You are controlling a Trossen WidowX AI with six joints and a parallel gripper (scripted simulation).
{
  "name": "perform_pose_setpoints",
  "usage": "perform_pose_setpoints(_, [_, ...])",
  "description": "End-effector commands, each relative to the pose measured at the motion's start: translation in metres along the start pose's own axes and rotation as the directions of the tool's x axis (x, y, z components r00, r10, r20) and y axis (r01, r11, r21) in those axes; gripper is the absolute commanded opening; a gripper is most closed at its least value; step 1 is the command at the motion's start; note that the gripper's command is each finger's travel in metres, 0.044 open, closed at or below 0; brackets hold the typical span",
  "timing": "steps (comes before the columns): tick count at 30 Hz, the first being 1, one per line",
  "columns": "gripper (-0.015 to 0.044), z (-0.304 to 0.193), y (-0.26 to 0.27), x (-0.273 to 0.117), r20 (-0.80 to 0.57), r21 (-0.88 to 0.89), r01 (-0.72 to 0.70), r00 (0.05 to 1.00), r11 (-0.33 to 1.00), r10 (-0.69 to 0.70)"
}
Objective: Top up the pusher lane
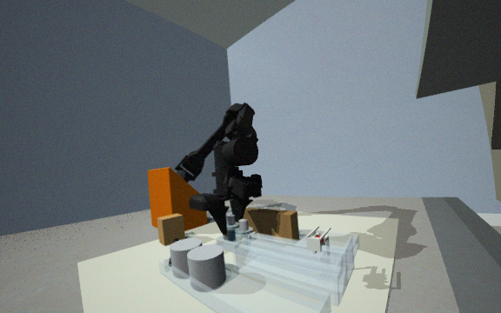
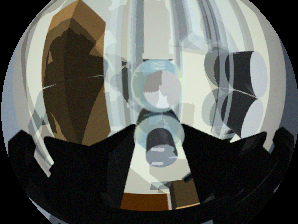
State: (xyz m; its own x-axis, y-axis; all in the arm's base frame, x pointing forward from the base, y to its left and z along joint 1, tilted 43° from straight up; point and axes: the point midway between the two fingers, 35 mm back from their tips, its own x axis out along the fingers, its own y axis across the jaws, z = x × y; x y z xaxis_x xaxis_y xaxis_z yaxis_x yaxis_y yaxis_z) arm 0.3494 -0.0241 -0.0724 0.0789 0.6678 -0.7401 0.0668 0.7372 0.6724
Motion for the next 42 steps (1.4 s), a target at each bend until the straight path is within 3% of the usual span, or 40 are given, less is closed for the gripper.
perform_pose_setpoints(1, [0.0000,0.0039,0.0016,0.0014,0.014,-0.010,-0.008,1.000,1.000,0.008])
perform_pose_setpoints(42, [0.0000,-0.0006,0.0020,0.0074,0.014,-0.010,-0.008,1.000,1.000,0.008])
